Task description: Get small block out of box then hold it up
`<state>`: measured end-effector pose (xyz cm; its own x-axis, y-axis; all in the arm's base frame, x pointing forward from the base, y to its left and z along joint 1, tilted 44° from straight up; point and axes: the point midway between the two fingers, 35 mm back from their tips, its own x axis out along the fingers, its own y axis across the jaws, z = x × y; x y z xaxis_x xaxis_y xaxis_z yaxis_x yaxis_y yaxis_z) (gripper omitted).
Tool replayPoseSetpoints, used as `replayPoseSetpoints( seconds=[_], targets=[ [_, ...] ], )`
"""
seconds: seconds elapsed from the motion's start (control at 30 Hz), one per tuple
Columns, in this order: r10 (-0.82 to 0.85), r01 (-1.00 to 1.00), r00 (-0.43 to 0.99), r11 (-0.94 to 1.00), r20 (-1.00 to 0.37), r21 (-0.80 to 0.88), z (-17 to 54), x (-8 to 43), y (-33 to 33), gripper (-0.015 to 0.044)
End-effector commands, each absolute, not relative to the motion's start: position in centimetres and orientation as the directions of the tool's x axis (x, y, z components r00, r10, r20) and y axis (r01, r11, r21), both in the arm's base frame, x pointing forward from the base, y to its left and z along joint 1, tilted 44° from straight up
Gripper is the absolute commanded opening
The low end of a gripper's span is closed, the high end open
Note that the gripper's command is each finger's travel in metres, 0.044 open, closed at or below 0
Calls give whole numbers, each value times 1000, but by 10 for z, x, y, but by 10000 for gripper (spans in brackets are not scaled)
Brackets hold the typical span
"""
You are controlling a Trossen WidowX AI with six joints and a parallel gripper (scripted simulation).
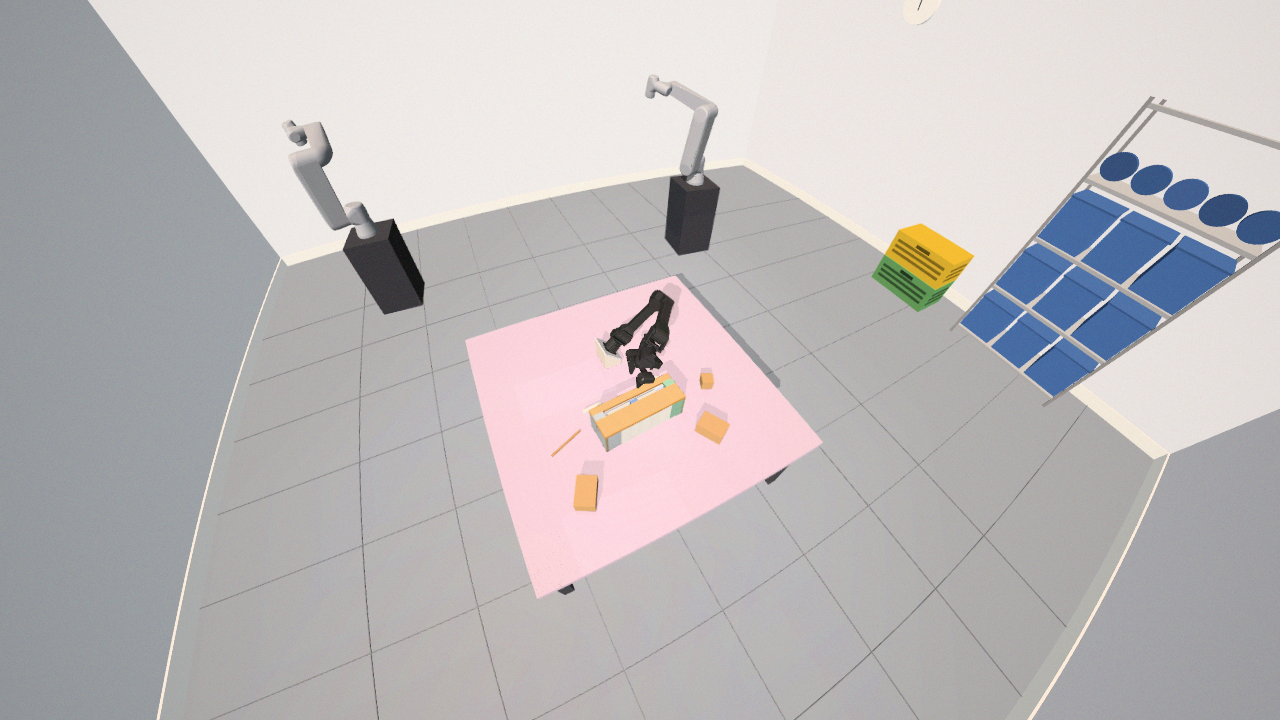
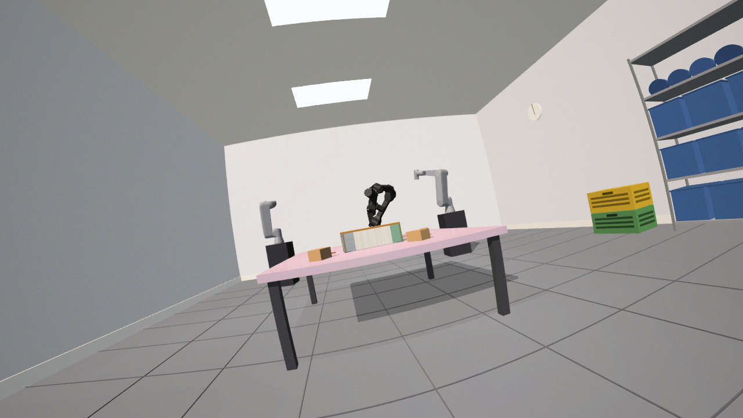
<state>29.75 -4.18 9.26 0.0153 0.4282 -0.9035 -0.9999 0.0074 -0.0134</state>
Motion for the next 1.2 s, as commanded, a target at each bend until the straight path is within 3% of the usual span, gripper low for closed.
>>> replayPoseSetpoints(
  seconds=[0.0,1.17],
  targets=[
    [406,-976,-37,-211,-913,-54,94,298,-31,400],
    [406,-976,-36,-211,-913,-56,61,300,0,400]
  ],
)
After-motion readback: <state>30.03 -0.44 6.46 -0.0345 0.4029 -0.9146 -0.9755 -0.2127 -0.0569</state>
